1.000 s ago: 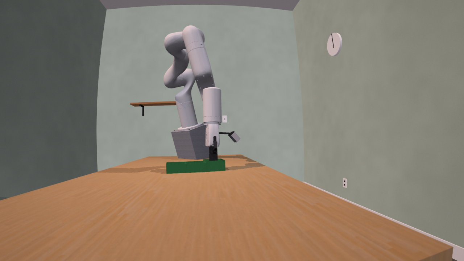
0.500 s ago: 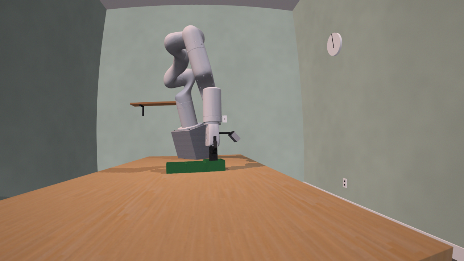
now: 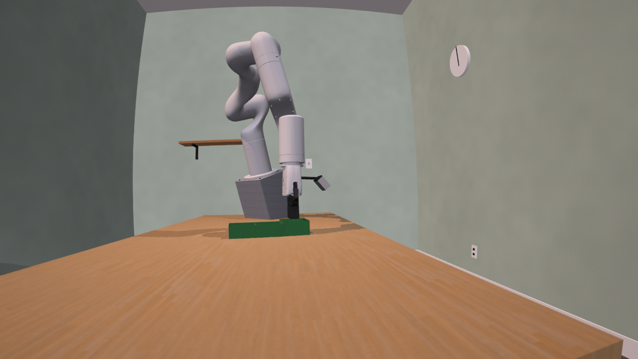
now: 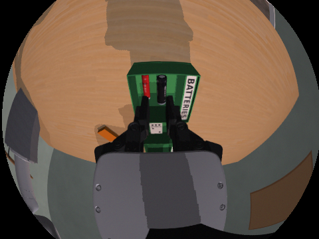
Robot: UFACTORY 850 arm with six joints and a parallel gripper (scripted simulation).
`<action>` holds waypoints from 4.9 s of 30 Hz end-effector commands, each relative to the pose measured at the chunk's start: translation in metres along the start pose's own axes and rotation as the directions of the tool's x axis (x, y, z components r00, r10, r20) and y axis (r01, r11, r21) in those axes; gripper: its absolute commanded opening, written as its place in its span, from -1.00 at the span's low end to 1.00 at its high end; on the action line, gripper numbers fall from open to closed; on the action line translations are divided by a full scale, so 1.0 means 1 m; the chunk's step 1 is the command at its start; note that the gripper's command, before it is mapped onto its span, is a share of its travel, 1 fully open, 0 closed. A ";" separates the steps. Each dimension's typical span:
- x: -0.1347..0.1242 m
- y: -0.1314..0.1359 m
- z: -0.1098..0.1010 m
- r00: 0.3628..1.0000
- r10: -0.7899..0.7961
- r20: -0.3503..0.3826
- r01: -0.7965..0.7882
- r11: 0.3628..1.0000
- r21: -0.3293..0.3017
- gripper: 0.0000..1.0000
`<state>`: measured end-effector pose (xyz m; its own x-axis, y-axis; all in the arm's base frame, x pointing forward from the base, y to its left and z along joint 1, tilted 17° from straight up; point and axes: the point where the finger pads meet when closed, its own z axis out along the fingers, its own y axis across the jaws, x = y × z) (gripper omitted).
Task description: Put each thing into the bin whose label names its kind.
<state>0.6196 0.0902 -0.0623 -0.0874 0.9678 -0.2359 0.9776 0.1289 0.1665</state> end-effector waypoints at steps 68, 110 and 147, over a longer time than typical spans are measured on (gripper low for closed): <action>0.000 0.001 -0.150 1.000 0.000 0.000 0.000 1.000 -0.001 1.00; 0.000 0.001 -0.150 1.000 0.000 0.000 0.000 1.000 -0.001 1.00; 0.000 0.001 -0.150 1.000 0.000 0.000 0.000 1.000 -0.001 1.00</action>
<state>0.5909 0.1224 0.0809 -0.0875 0.9678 -0.2359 0.9777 0.1289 0.1659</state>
